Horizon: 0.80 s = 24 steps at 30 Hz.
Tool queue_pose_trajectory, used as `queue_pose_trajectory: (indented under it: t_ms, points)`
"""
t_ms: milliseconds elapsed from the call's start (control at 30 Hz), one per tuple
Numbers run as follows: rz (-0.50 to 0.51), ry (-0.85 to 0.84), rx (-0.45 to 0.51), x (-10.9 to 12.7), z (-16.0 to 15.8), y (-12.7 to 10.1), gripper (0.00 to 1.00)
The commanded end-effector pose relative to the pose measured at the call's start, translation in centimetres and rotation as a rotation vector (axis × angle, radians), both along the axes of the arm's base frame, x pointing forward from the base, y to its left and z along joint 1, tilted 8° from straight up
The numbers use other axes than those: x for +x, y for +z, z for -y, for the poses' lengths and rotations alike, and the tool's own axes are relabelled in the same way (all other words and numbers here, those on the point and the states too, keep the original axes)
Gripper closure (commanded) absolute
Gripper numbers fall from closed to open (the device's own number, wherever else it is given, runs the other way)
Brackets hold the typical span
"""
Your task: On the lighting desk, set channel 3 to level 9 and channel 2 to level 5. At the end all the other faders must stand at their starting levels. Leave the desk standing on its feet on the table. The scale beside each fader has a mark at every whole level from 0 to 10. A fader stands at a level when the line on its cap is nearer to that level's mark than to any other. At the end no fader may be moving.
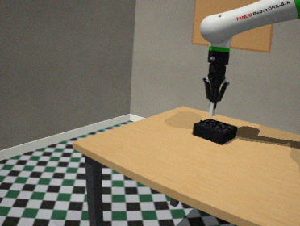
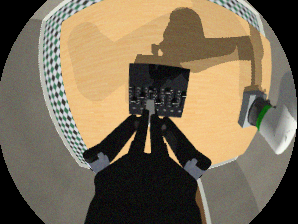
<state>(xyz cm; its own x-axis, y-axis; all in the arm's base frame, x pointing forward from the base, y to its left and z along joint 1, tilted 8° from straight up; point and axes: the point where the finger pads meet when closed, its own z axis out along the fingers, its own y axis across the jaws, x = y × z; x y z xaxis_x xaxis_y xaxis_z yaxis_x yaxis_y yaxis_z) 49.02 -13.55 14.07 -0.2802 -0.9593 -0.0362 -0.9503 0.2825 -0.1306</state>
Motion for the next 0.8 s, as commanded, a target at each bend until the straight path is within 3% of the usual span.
queue_pose_trajectory:
  t_ms: [0, 33, 67, 500, 767]
  points:
    - [0.000, 0.000, 0.000, 0.0, 0.0, 0.0, 1.00]
    - [0.000, 0.000, 0.000, 0.0, 0.0, 0.0, 1.00]
    - [0.000, 0.000, 0.000, 0.0, 0.0, 0.0, 0.00]
    - [0.000, 0.000, 0.000, -0.3, 0.0, 2.1, 0.00]
    - [0.000, 0.000, 0.000, -0.7, 0.0, 5.1, 0.00]
